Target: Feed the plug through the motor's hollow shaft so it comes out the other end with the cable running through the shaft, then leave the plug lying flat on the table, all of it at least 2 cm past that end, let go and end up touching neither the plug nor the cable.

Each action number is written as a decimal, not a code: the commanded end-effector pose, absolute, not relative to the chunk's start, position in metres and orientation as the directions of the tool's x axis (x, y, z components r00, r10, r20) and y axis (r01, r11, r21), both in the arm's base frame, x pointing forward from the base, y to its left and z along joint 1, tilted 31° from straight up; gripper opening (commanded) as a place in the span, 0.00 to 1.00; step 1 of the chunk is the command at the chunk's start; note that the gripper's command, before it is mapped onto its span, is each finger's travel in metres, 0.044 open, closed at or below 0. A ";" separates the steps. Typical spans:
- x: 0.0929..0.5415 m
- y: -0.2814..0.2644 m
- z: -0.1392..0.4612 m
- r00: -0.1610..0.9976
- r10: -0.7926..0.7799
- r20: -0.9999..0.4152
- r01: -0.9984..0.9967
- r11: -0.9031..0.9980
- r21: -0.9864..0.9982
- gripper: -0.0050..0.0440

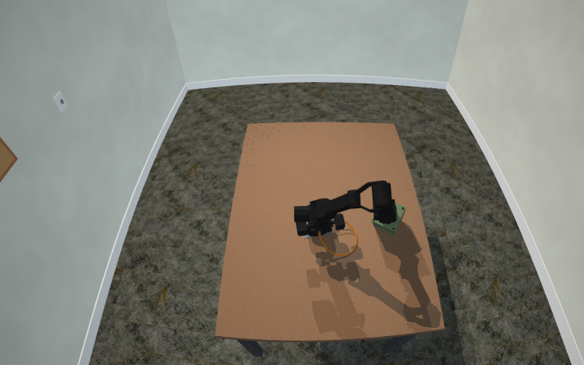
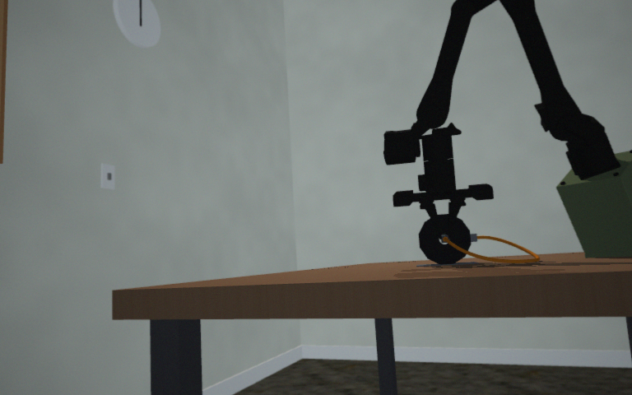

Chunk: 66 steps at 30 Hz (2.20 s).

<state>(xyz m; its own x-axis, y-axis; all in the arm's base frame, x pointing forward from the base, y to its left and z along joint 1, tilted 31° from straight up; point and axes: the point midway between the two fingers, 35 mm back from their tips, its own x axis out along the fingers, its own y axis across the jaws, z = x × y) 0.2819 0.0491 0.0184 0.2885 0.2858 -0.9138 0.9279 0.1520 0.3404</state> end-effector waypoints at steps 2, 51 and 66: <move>0.282 0.049 0.018 0.288 0.289 -0.913 0.927 0.155 0.341 0.10; 0.274 0.067 0.029 0.277 0.295 -0.914 0.929 0.161 0.334 0.31; 0.280 0.061 0.017 0.288 0.289 -0.913 0.927 0.155 0.341 0.31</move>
<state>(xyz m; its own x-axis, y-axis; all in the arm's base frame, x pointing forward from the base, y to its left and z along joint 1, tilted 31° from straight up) 0.2806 0.0618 0.0222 0.2958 0.2891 -0.9105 0.9250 0.1513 0.3485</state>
